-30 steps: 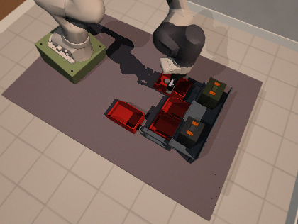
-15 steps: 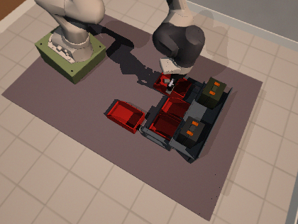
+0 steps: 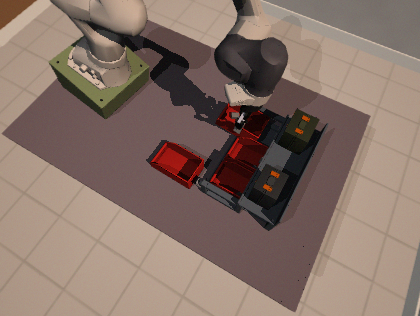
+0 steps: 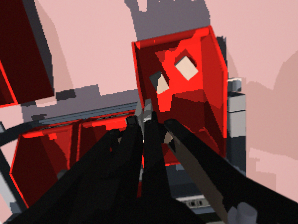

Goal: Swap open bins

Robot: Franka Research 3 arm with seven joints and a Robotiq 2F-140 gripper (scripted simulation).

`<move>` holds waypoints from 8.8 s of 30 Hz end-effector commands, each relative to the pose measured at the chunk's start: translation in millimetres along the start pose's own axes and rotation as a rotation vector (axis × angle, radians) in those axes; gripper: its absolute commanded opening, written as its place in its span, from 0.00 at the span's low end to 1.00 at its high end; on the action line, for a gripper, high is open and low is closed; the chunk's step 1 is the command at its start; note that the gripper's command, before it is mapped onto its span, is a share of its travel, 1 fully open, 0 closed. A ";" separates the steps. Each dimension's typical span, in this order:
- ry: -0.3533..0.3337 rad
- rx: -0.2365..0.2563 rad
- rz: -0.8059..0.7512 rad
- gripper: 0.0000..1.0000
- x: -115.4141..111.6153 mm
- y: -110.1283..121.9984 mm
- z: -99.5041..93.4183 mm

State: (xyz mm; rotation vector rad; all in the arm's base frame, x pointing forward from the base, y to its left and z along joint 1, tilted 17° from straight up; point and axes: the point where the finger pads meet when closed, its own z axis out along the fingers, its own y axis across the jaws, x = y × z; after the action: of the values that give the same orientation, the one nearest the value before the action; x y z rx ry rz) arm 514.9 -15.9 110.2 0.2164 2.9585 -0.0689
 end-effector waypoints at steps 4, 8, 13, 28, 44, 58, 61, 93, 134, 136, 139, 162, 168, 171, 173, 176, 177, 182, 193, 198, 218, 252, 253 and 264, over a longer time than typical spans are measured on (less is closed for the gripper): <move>-0.007 -0.001 0.006 0.00 -2.9 0.9 -0.6; -0.007 -0.001 0.006 0.00 -2.9 0.9 -0.6; -0.008 -0.001 0.006 0.00 -3.2 0.8 -0.7; -0.016 0.000 0.006 0.00 -5.7 0.7 -1.3; -0.016 0.000 0.006 0.00 -6.0 0.7 -1.4; -0.022 0.000 0.006 0.00 -10.6 0.7 -1.5; -0.023 0.000 0.006 0.00 -11.1 0.7 -1.5; -0.039 0.000 0.006 0.00 -24.5 0.6 -2.0; -0.043 0.000 0.006 0.00 -29.0 0.6 -2.3; -0.043 0.000 0.006 0.00 -30.1 0.6 -2.4; -0.045 0.000 0.006 0.00 -31.8 0.6 -2.5; -0.052 0.000 0.006 0.00 -42.0 0.6 -3.2; -0.053 0.000 0.006 0.00 -43.5 0.6 -3.3; -0.054 0.000 0.006 0.00 -43.8 0.6 -3.3; -0.054 0.000 0.006 0.00 -43.8 0.6 -3.3; -0.054 0.000 0.006 0.00 -43.9 0.6 -3.3; -0.054 0.000 0.006 0.00 -43.9 0.6 -3.3; -0.054 0.000 0.006 0.00 -43.9 0.6 -3.3; -0.052 0.000 0.006 0.00 -43.3 0.6 -3.2; -0.051 0.000 0.006 0.00 -42.8 0.5 -3.0; -0.049 0.000 0.006 0.00 -42.1 0.5 -2.8; -0.065 0.000 0.006 0.00 -39.8 0.1 -0.7; -0.068 0.000 0.006 0.00 -39.6 0.0 -0.5; -0.074 0.000 0.006 0.00 -39.2 -0.1 0.1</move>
State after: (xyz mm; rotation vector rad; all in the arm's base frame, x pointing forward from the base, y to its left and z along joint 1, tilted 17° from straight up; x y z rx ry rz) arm 551.3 -21.2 115.8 0.2143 2.8922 -0.0756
